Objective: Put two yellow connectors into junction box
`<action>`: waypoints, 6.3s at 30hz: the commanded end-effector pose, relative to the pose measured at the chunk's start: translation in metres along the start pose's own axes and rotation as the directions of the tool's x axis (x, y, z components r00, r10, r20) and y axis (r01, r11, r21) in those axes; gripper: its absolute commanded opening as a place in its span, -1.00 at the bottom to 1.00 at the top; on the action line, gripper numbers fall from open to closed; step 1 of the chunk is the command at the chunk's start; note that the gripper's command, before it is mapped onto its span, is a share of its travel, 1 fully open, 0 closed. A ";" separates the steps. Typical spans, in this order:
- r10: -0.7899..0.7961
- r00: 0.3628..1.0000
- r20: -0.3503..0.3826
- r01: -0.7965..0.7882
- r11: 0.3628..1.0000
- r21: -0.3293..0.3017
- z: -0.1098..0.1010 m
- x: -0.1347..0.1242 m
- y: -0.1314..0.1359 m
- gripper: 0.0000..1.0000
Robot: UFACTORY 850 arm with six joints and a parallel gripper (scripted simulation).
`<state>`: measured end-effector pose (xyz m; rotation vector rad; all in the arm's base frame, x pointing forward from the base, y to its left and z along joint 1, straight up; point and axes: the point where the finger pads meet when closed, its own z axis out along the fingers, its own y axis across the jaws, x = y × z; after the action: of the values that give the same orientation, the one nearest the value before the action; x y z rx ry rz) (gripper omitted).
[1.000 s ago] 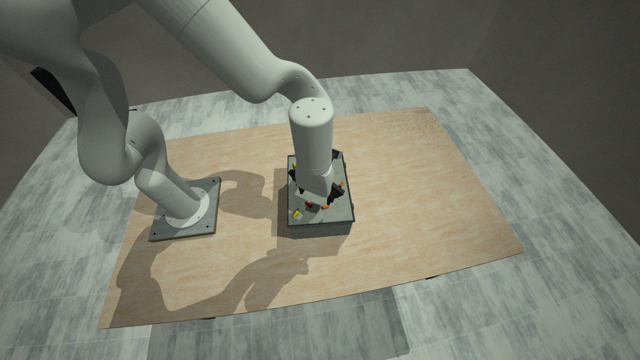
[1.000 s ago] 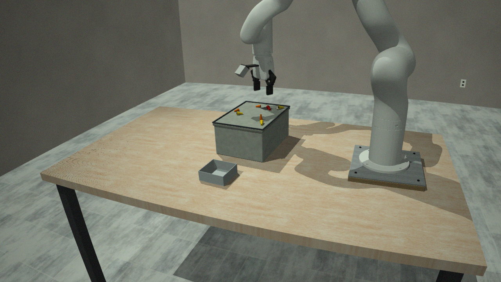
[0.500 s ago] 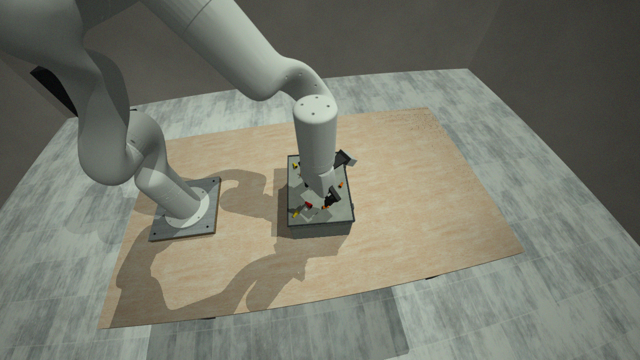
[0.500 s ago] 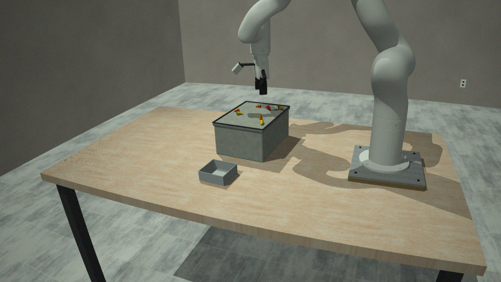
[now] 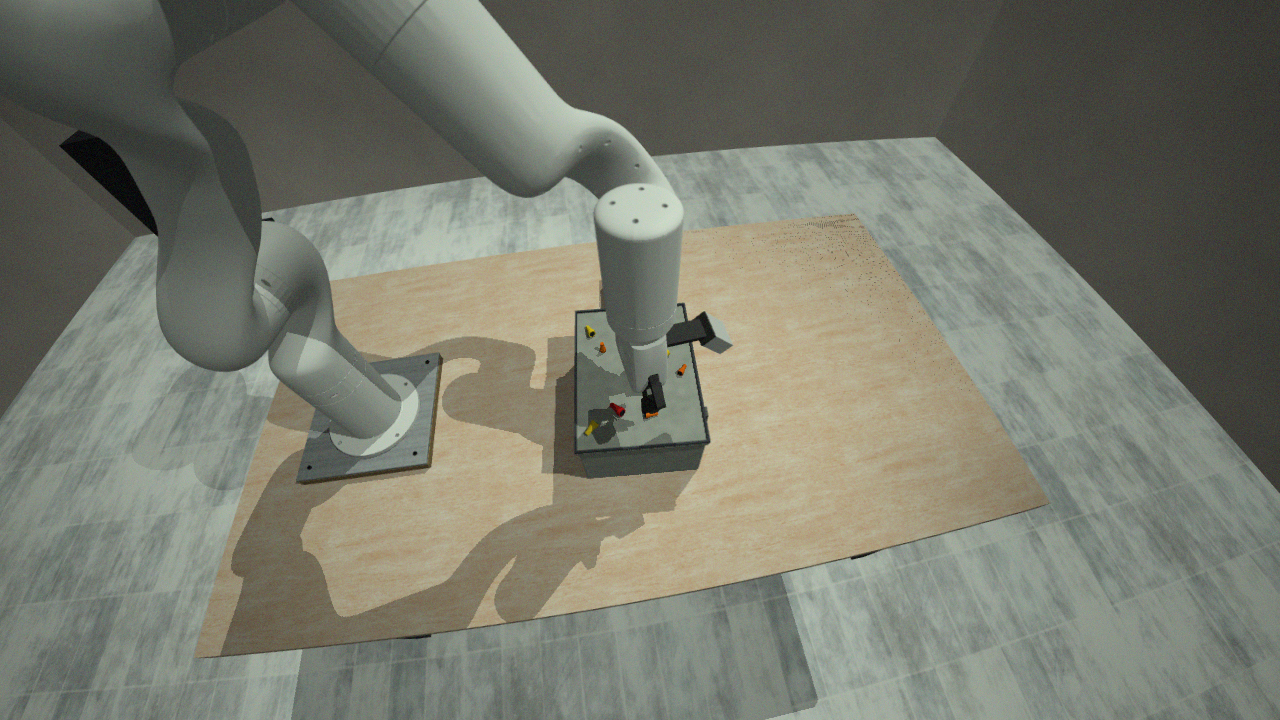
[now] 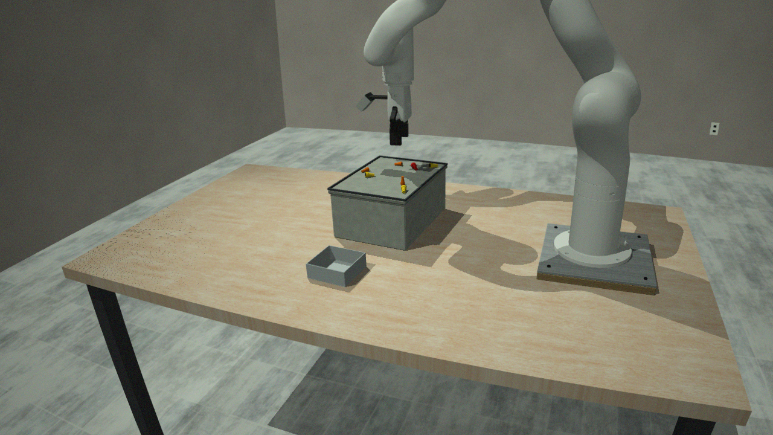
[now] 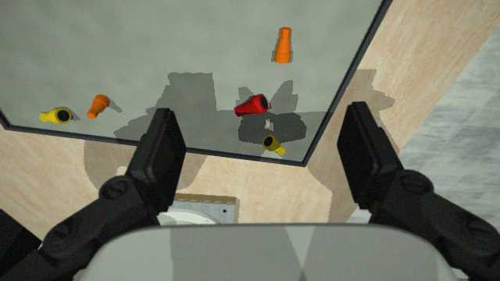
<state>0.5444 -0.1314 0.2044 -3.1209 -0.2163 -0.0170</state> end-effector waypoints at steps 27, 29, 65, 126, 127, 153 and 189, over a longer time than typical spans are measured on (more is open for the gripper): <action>0.648 0.762 -0.004 -0.648 0.762 -0.013 -0.006 0.015 -0.004 1.00; 0.677 0.736 -0.005 -0.677 0.736 -0.013 -0.006 0.016 -0.005 1.00; 0.878 0.478 -0.009 -0.878 0.478 -0.010 -0.008 0.023 -0.007 1.00; 0.883 0.468 -0.009 -0.883 0.468 -0.010 -0.008 0.023 -0.007 1.00; 0.883 0.468 -0.009 -0.883 0.468 -0.010 -0.008 0.023 -0.007 1.00; 0.843 0.538 -0.008 -0.843 0.538 -0.012 0.009 0.065 -0.047 1.00; 0.831 0.556 -0.008 -0.831 0.556 -0.012 0.014 0.075 -0.059 1.00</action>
<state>0.6101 -0.0626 0.1912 -2.8654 1.2846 -0.0059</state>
